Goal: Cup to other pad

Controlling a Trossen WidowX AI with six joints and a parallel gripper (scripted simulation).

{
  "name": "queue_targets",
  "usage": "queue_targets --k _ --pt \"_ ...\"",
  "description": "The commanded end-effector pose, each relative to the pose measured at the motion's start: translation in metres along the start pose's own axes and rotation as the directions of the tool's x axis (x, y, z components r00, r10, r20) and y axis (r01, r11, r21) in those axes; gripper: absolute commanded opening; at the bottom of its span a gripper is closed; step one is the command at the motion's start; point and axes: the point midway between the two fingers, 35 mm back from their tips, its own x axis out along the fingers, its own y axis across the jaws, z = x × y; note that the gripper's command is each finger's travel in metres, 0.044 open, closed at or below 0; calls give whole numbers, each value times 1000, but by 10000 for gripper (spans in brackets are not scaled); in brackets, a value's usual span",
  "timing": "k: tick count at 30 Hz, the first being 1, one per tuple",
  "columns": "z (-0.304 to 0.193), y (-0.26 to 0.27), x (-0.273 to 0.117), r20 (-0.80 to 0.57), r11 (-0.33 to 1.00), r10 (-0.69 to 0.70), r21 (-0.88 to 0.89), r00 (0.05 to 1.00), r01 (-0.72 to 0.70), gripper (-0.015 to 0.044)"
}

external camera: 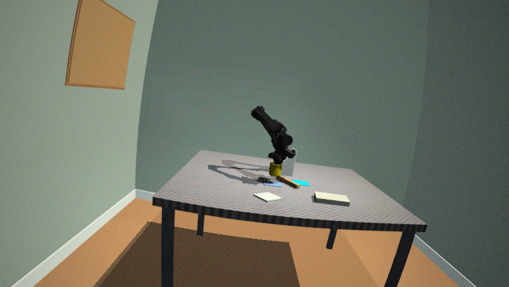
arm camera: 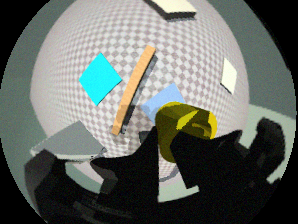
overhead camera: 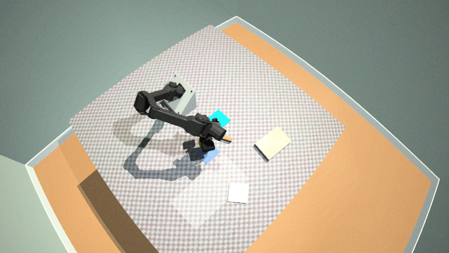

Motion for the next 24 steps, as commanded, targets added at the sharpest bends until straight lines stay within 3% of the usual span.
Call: queue_targets --k 1,24 --pt "0 0 0 0 1000 0 -4 1000 0 0" --pt "18 25 -1 5 1000 1 1 1000 -1 0"
